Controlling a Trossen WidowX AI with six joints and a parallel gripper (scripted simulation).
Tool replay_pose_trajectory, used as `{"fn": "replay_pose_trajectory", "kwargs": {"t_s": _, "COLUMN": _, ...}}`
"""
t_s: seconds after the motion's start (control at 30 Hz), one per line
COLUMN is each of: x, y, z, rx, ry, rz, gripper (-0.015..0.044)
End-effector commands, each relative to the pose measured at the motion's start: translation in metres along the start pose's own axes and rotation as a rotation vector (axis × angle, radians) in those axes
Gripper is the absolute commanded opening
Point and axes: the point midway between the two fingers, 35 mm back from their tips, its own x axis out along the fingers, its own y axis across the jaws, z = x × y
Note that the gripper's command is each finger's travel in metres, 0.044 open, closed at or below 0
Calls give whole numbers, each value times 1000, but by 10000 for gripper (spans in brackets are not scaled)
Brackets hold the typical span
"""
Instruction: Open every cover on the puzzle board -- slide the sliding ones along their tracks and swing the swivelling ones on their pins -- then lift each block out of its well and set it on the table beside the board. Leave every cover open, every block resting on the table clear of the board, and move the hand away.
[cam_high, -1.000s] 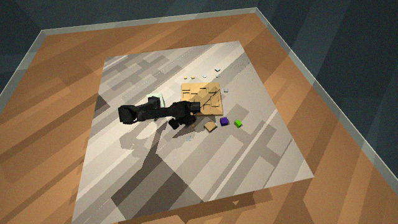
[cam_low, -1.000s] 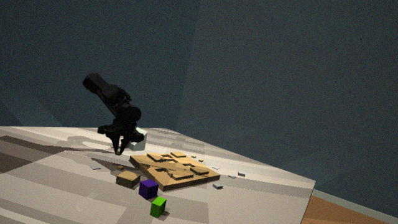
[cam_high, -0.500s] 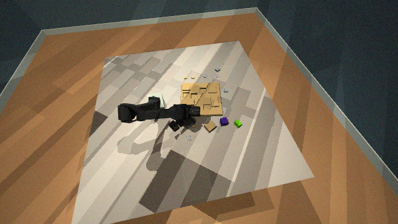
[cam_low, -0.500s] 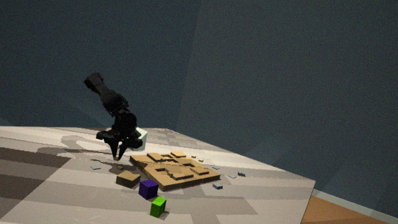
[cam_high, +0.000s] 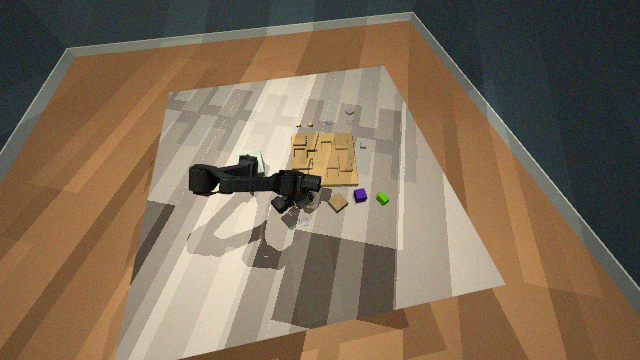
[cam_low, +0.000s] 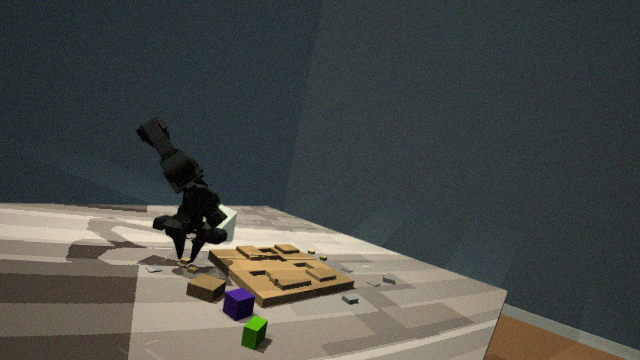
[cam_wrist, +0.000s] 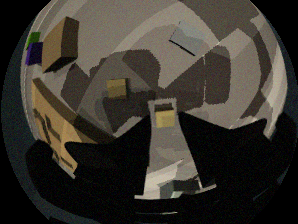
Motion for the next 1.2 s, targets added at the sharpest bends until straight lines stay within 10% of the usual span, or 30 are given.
{"fn": "replay_pose_trajectory", "kwargs": {"t_s": 0.0, "x": 0, "y": 0, "z": 0, "rx": 3, "ry": -1, "rz": 0, "gripper": 238}}
{"fn": "replay_pose_trajectory", "kwargs": {"t_s": 0.27, "x": -2, "y": 1, "z": 0, "rx": 3, "ry": 1, "rz": 1, "gripper": 440}}
{"fn": "replay_pose_trajectory", "kwargs": {"t_s": 1.17, "x": -74, "y": -1, "z": -2, "rx": -5, "ry": 18, "rz": 9, "gripper": 440}}
